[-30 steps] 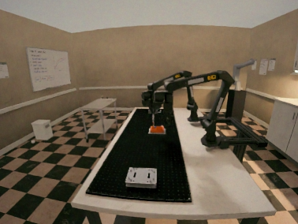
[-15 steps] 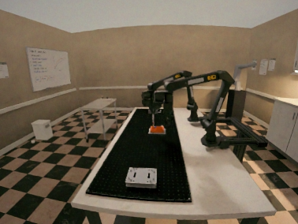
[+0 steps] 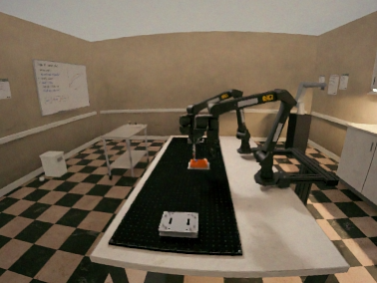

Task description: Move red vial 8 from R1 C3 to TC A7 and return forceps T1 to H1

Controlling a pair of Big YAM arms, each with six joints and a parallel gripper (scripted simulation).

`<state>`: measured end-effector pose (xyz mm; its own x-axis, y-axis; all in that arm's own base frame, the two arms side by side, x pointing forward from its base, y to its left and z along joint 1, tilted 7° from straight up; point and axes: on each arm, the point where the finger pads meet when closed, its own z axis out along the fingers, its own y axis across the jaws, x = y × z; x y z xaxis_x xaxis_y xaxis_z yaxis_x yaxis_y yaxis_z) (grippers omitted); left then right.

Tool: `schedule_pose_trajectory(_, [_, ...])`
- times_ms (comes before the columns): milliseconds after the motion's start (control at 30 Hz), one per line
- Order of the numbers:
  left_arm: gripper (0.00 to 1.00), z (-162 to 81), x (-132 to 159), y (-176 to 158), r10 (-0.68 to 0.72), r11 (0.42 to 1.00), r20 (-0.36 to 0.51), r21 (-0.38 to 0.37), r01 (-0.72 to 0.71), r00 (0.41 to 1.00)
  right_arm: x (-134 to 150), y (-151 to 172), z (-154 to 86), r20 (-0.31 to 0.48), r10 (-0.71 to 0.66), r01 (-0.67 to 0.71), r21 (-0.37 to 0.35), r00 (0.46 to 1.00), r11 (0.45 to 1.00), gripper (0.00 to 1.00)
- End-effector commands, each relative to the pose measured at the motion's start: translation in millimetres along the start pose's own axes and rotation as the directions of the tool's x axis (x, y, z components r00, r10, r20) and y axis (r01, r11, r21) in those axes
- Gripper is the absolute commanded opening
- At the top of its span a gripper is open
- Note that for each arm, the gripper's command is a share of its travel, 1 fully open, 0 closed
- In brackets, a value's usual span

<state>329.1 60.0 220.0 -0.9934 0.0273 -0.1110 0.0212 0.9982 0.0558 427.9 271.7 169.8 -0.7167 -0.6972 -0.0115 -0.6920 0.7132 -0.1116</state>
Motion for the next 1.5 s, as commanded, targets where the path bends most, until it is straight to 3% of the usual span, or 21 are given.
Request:
schedule_pose_trajectory(0, [1.00, -17.2, -19.7, 4.9, 0.010, 1.000, 0.032, -0.006, -0.010, 0.999, -0.2, -5.2, -1.8, 0.012, 0.002, -0.002, 0.002, 1.000, 1.000, 0.09])
schedule_pose_trajectory(1467, [1.00, -17.2, -19.7, 4.9, 0.010, 1.000, 0.032, -0.006, -0.010, 0.999, -7.0, -7.6, -3.3, 0.019, 0.003, -0.003, 0.010, 1.000, 1.000, 0.09])
